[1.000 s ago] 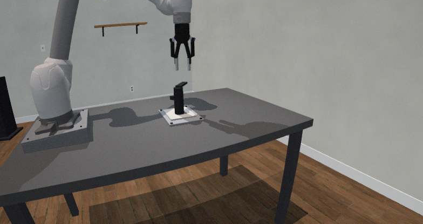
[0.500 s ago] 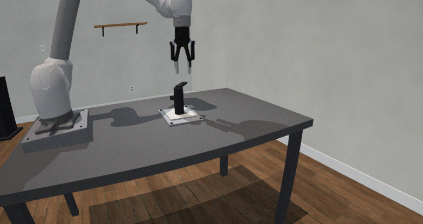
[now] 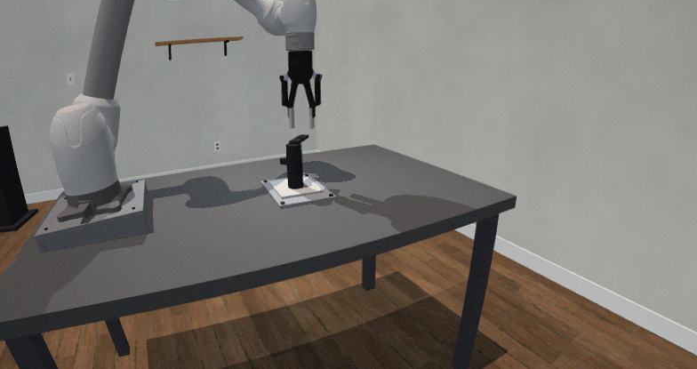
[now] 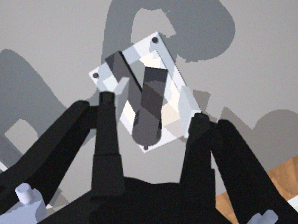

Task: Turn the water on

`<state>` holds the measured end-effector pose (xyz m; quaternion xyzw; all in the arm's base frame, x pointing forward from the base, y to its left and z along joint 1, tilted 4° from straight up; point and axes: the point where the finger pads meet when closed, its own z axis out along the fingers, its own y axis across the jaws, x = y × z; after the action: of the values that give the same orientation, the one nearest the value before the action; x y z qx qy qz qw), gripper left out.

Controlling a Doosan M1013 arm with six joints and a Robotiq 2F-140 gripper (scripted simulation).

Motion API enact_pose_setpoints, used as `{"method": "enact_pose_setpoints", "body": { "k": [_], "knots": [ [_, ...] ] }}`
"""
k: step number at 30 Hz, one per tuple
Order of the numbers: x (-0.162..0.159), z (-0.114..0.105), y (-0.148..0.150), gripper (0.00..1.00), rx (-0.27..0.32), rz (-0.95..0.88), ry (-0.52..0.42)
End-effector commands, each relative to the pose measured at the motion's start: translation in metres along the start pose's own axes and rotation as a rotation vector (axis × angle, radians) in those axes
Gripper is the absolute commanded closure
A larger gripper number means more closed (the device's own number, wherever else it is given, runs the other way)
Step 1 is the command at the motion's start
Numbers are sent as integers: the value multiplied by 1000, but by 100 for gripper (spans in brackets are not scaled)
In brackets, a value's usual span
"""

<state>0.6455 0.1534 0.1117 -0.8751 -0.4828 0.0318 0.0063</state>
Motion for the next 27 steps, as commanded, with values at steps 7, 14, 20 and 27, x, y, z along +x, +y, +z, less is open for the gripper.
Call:
{"method": "enact_pose_setpoints", "body": {
  "k": [7,14,20,27],
  "knots": [
    [0,10,0,60,0,0,0],
    [0,12,0,60,0,0,0],
    [0,13,0,60,0,0,0],
    [0,13,0,60,0,0,0]
  ]
}}
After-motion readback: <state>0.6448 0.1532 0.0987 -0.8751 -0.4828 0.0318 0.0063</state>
